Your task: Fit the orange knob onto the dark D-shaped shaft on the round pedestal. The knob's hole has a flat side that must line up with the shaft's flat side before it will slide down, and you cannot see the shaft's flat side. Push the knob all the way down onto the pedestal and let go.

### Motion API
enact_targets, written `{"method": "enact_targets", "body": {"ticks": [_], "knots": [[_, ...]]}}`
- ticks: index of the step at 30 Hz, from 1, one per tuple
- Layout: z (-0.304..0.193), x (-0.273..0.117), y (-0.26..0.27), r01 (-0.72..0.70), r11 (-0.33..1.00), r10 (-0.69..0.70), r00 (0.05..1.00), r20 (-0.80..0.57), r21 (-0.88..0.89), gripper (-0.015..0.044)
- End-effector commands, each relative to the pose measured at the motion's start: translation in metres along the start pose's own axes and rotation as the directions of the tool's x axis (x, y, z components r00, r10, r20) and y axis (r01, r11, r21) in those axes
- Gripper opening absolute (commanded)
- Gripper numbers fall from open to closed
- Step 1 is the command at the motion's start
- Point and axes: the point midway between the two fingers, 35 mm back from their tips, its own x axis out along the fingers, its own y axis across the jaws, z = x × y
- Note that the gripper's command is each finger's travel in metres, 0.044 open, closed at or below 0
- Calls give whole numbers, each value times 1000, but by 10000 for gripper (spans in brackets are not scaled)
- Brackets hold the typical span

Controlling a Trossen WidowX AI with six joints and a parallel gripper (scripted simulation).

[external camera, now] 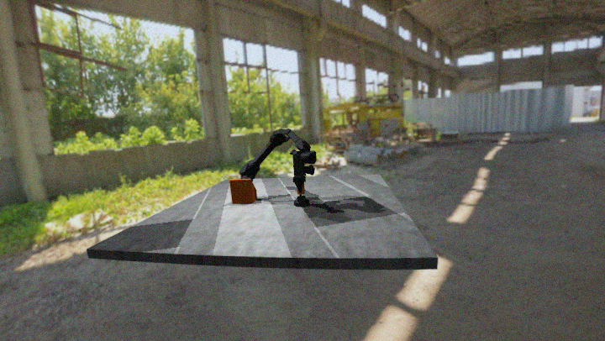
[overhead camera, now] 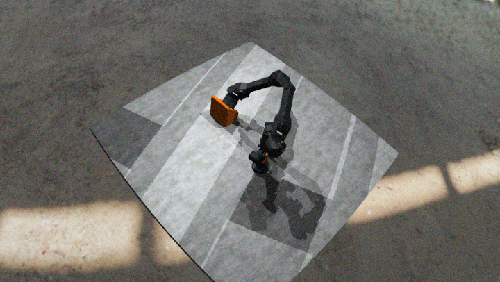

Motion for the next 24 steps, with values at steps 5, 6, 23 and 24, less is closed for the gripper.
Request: {"method": "enact_targets", "body": {"ticks": [5, 6, 23, 24], "knots": [[0, -4, 1, -3, 1000, 3, 1000, 1, 5, 0], [0, -5, 1, -3, 1000, 3, 1000, 1, 5, 0], [1, 0, -1, -3, 979, 3, 1000, 1, -203, 0], [1, 0, 0, -3, 979, 3, 1000, 1, -203, 0]]}}
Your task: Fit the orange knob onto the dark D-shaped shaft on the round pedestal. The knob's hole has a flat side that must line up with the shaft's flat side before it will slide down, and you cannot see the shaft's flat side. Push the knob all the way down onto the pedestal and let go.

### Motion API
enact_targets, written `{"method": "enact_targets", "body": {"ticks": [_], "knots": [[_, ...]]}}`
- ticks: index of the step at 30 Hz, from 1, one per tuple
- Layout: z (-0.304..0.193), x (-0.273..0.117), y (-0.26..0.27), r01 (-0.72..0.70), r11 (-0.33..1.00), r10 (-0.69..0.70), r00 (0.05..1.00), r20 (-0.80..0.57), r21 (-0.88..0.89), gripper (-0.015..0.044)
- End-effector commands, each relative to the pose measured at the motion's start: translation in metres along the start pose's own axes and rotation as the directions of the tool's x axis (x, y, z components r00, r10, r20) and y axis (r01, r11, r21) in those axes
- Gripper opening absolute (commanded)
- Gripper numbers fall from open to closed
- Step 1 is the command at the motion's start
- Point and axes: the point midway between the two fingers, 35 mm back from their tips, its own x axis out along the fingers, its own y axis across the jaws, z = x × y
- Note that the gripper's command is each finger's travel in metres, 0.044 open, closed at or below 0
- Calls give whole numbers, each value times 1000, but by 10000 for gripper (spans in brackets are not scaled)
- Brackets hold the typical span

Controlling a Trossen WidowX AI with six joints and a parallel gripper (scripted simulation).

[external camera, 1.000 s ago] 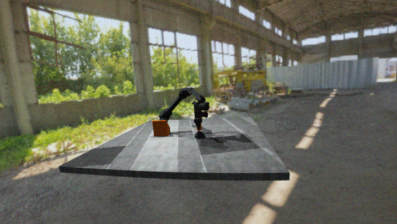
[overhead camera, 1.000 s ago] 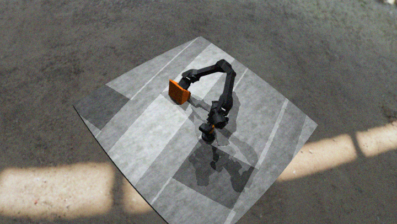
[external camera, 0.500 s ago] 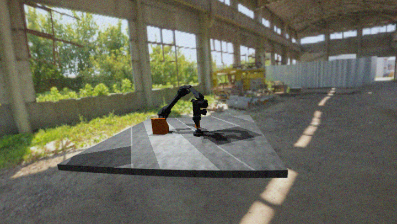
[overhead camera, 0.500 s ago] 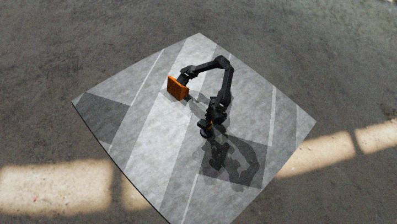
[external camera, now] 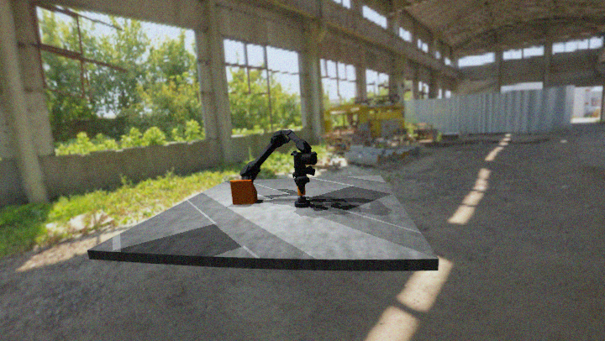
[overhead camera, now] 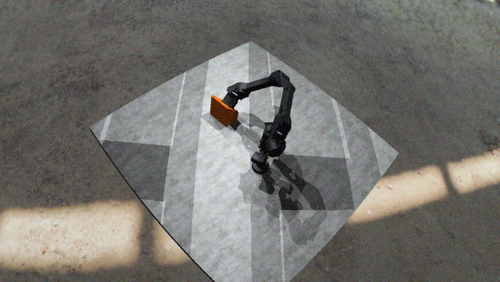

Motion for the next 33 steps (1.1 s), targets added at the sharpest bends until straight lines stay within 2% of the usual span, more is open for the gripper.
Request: {"method": "enact_targets", "body": {"ticks": [1, 26, 33], "knots": [[-1, 1, 1, -1, 1000, 1, 1000, 2, -10, 0], [0, -4, 0, 0, 1000, 0, 1000, 2, -10, 0], [2, -3, -1, 0, 978, 0, 1000, 2, -207, 0]]}}
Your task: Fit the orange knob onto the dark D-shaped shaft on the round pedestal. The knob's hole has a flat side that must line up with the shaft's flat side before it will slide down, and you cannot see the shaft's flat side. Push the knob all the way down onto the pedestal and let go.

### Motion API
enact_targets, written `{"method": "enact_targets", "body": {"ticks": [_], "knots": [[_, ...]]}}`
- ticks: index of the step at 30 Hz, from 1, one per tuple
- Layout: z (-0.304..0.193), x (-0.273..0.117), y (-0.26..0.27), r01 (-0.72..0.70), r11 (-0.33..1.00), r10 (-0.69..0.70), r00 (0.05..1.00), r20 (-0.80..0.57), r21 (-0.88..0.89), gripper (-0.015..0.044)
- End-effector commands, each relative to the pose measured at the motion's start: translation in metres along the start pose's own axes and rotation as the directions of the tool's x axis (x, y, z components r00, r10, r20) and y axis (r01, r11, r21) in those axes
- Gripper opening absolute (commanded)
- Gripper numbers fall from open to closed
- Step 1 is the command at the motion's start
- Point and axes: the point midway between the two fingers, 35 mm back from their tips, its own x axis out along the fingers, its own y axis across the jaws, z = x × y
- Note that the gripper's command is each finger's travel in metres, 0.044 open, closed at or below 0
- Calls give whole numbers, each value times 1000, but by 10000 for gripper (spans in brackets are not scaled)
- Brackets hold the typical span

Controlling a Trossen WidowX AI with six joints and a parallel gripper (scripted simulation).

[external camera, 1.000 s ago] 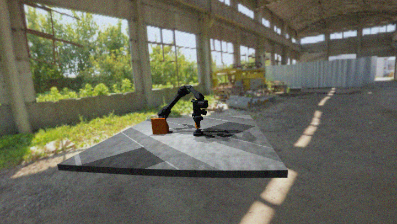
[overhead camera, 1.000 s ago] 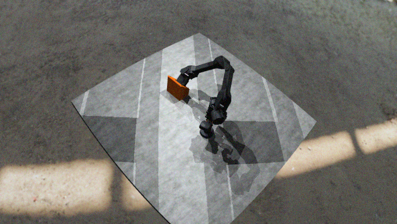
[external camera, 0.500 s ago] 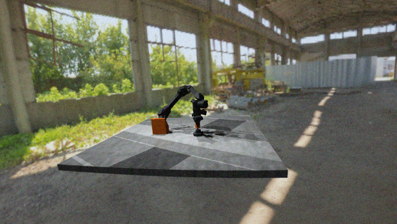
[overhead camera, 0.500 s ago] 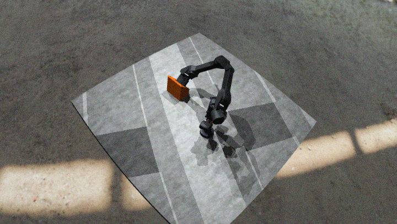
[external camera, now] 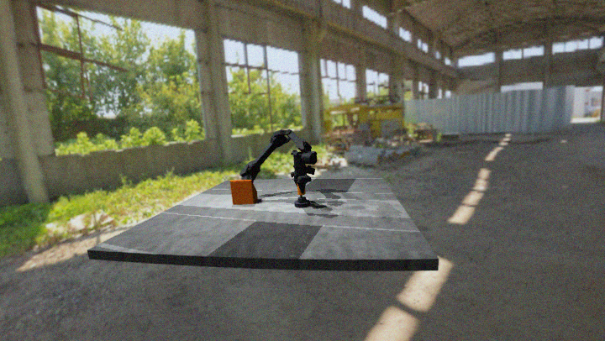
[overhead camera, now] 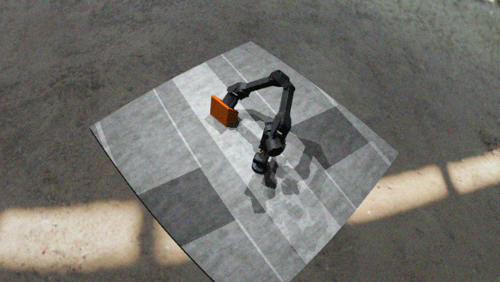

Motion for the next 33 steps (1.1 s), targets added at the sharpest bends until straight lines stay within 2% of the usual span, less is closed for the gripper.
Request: {"method": "enact_targets", "body": {"ticks": [1, 33], "knots": [[2, 0, -1, 2, 994, -2, 1000, 0, -106, 0], [0, 0, 0, 2, 994, -2, 1000, 0, -106, 0]]}}
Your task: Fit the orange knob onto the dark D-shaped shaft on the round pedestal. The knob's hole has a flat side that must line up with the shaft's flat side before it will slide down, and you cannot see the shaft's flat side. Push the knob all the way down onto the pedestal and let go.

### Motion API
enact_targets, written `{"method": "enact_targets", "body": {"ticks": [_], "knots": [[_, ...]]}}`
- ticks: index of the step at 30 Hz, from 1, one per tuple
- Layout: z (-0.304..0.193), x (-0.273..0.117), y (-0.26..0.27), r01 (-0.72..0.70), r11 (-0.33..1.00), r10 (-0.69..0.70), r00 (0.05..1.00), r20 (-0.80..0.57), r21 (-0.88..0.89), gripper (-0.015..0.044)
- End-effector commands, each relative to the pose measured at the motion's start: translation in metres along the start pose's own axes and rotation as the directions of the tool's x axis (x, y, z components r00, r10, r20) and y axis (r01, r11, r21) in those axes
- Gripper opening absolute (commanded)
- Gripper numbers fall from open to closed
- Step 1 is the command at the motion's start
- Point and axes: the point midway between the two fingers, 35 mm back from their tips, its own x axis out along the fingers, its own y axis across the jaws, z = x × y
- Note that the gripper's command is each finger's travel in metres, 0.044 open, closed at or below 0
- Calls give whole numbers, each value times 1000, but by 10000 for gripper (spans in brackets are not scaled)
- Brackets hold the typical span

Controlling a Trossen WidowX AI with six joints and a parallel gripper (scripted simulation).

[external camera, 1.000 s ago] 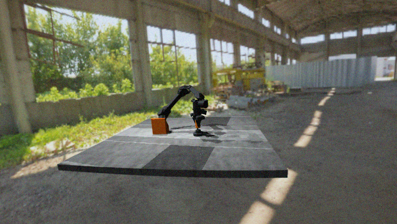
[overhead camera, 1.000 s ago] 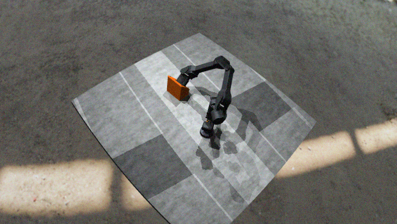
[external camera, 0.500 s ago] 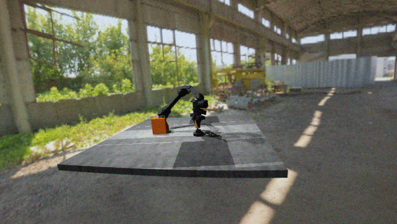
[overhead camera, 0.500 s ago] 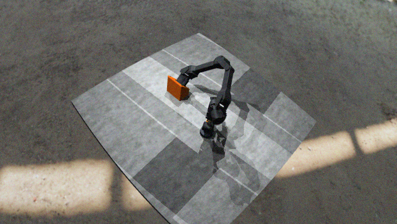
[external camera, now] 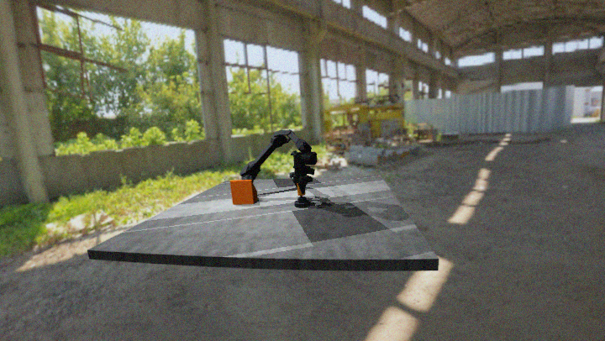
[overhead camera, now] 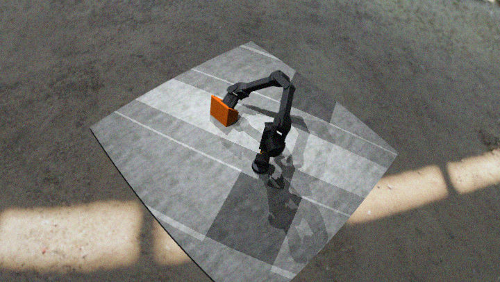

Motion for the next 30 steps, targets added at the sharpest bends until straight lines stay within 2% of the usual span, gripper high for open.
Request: {"method": "enact_targets", "body": {"ticks": [1, 4, 10, 30], "knots": [[1, -3, 0, 1, 1000, -1, 1000, 1, -5, 0], [1, -4, 0, 1, 1000, -1, 1000, 1, -30, 0], [0, -2, 0, 1, 977, -1, 1000, 1, -212, 0], [1, 1, 0, 1, 977, 0, 1000, 2, -212, 0]]}}
